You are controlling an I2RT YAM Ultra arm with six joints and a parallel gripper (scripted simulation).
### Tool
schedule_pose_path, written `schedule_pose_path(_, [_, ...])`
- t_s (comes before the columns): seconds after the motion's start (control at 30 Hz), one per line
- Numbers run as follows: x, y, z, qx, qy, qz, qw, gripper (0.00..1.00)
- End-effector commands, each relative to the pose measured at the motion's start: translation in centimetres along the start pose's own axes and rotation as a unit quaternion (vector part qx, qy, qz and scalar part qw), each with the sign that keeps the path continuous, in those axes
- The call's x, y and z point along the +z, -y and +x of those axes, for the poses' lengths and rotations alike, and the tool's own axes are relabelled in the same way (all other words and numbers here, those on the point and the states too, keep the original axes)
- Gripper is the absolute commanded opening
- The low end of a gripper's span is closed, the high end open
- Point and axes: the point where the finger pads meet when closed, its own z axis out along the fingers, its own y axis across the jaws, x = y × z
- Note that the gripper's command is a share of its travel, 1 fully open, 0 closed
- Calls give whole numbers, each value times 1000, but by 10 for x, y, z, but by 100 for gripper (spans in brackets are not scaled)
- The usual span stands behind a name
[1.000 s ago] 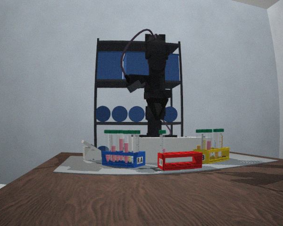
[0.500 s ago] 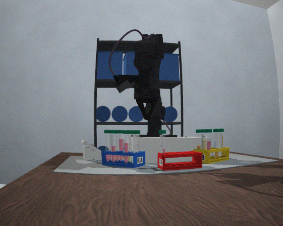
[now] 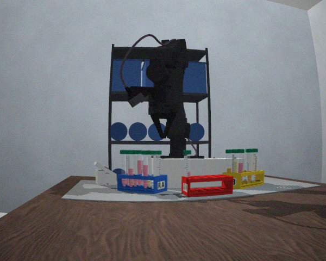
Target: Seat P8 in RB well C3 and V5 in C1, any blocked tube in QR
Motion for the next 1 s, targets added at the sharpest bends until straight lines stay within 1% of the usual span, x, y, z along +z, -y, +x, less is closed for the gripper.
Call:
schedule_pose_path(0.0, [-15, -9, -8, -1, 17, -28, 999, 0])
schedule_pose_path(0.77, [-15, -9, -8, 0, 17, -28, 999, 0])
schedule_pose_path(0.87, [-11, 3, -17, 1, 15, -20, 1000, 0])
schedule_pose_path(0.93, [-11, 3, -17, 1, 15, -20, 1000, 0])
schedule_pose_path(0.97, [-10, 6, -20, 1, 14, -18, 1000, 0])
